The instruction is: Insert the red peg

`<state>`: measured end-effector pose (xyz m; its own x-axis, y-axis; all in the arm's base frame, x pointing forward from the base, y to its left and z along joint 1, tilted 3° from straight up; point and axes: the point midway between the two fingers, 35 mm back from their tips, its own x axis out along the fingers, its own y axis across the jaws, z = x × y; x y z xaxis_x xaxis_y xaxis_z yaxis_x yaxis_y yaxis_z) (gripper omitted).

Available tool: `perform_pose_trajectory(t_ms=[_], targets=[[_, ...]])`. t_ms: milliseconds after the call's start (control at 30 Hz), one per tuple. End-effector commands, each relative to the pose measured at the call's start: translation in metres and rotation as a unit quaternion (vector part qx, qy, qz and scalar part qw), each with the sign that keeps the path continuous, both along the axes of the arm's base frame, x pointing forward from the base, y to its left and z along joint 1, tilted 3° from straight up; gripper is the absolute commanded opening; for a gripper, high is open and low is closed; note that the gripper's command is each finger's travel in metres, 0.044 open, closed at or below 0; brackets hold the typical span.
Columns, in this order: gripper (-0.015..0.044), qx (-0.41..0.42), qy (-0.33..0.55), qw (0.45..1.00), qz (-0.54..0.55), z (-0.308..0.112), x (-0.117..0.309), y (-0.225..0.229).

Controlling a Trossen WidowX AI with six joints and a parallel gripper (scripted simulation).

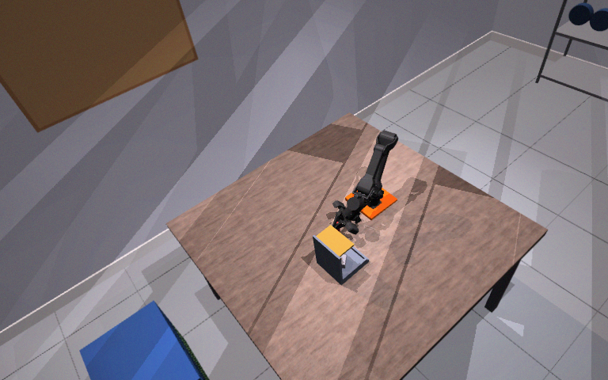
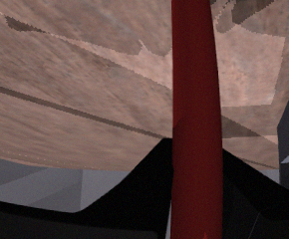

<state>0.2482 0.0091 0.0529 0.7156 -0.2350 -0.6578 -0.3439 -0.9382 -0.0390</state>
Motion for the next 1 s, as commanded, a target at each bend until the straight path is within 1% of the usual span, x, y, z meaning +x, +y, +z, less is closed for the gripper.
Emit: perform_pose_trajectory(t_ms=[0, 733, 967], targets=[[0.0000, 0.001, -0.001, 1.000, 0.000, 0.004, 0.001, 0.000], [0.0000, 0.000, 0.001, 1.000, -0.003, 0.050, 0.000, -0.004], [0.0000, 0.000, 0.001, 1.000, -0.003, 0.051, -0.002, -0.005]])
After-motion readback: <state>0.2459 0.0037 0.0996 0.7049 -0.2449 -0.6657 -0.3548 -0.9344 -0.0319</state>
